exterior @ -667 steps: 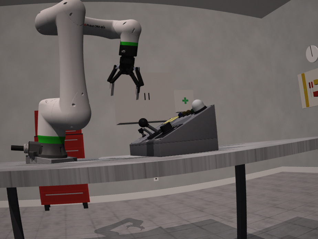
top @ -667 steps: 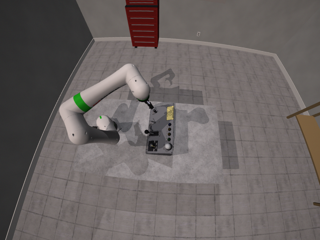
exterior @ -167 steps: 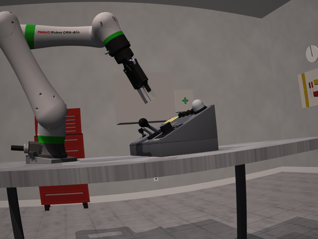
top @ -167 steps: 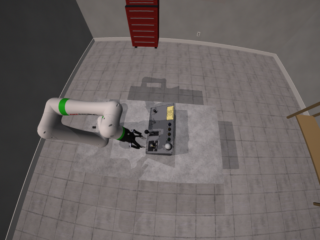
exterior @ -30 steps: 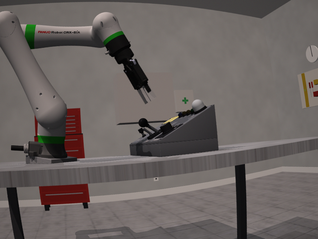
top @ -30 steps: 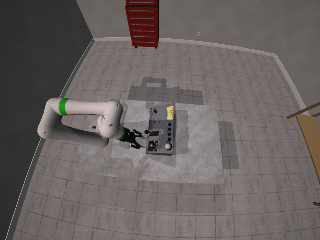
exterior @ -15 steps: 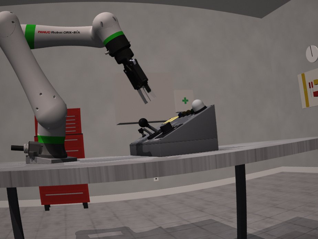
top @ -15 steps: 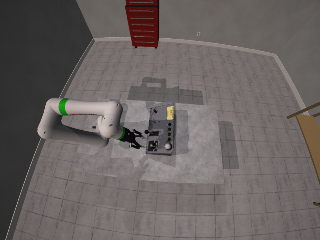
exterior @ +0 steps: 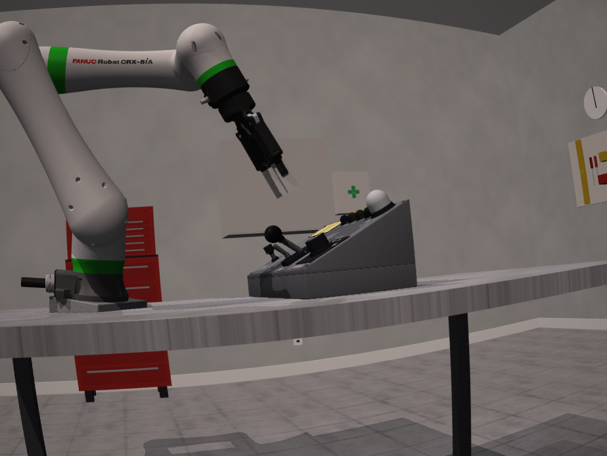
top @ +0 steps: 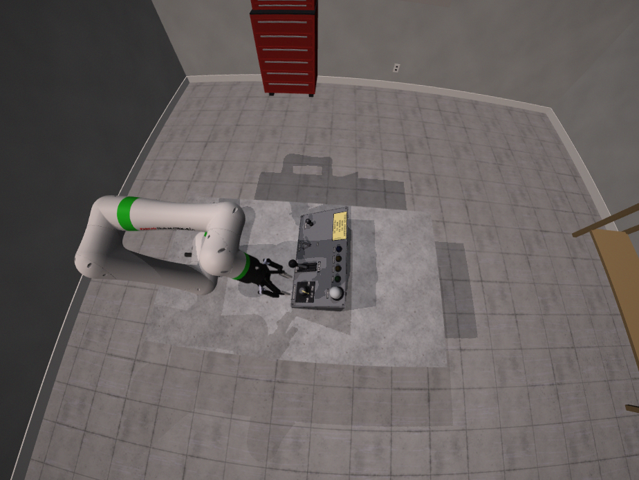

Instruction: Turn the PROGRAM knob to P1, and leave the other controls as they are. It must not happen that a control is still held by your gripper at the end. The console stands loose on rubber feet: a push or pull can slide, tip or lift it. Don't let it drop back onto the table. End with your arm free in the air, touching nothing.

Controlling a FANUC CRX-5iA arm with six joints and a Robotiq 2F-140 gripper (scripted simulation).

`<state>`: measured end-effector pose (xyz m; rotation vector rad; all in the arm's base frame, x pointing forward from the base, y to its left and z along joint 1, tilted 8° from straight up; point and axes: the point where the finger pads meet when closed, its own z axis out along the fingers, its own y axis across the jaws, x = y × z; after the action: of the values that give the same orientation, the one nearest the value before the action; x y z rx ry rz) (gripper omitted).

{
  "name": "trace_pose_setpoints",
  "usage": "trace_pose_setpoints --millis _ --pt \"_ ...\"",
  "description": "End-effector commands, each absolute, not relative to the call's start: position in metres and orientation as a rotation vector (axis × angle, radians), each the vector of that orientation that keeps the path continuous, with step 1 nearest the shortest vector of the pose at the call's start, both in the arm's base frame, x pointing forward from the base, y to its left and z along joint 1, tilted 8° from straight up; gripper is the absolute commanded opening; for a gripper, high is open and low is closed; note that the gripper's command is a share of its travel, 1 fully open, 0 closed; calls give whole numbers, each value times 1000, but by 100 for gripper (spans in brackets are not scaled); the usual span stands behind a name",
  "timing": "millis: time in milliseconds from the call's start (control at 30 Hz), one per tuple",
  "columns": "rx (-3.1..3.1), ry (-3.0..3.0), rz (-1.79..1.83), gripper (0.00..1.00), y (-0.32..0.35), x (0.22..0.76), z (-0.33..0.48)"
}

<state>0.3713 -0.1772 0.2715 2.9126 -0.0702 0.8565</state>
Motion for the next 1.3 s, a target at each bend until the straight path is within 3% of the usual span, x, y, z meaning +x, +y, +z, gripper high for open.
trace_pose_setpoints --millis 0,1267 --pt "2912 -70 857 44 -177 371 272" --pt "2912 -70 857 44 -184 409 213"
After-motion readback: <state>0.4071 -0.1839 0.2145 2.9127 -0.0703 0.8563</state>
